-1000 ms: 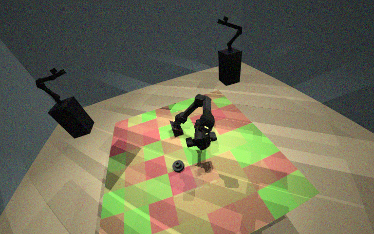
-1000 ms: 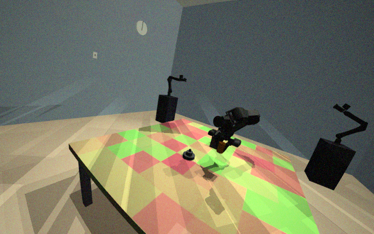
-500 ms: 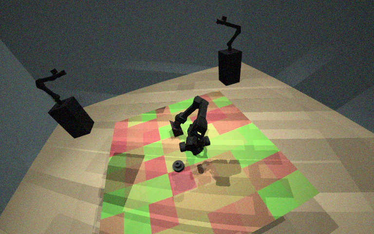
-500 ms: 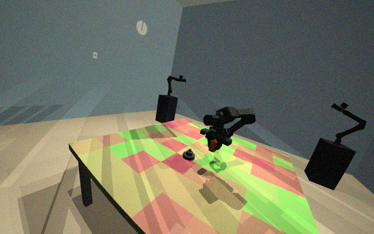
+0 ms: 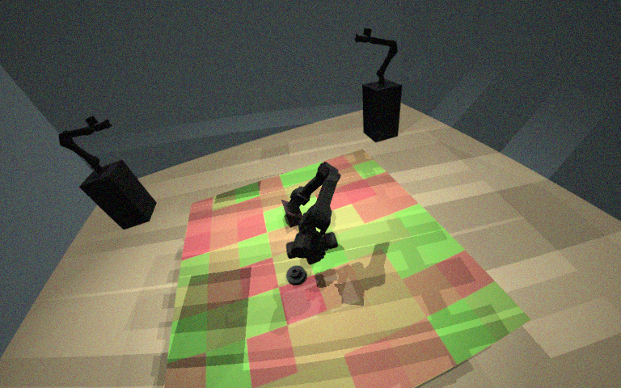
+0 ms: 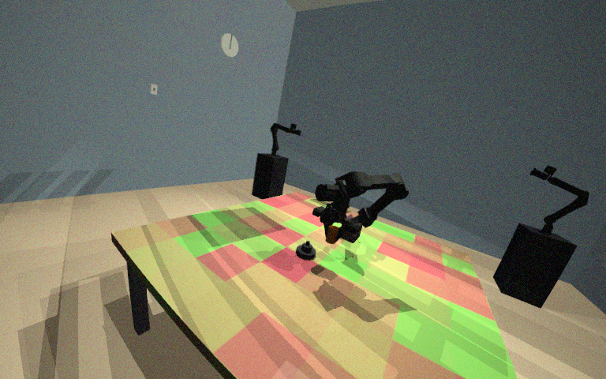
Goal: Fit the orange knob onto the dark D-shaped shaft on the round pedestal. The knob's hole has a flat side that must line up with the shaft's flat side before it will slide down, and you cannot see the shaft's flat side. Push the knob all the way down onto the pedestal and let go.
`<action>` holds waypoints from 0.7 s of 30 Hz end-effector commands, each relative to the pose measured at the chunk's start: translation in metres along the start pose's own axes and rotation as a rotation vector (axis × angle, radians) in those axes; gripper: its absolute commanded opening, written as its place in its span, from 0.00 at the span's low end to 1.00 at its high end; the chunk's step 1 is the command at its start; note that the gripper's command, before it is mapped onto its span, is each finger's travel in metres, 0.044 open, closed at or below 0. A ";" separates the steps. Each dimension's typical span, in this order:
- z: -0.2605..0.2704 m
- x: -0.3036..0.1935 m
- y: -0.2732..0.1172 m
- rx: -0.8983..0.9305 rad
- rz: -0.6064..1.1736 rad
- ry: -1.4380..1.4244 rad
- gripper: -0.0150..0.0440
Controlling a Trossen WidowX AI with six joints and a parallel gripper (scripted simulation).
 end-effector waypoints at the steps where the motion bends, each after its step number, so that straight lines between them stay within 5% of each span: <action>1: -0.015 0.002 0.002 -0.003 -0.005 -0.002 0.25; 21: -0.077 0.005 0.019 0.001 -0.003 -0.003 0.25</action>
Point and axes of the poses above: the point midway between the two fingers, 35 mm back from their tips, its own y axis out along the fingers, its own z axis across the jaws, x = y × z, the point moved 7 cm from there along -y, back along the fingers, and after that the axes turned 4 degrees about y, right-handed, at the moved point
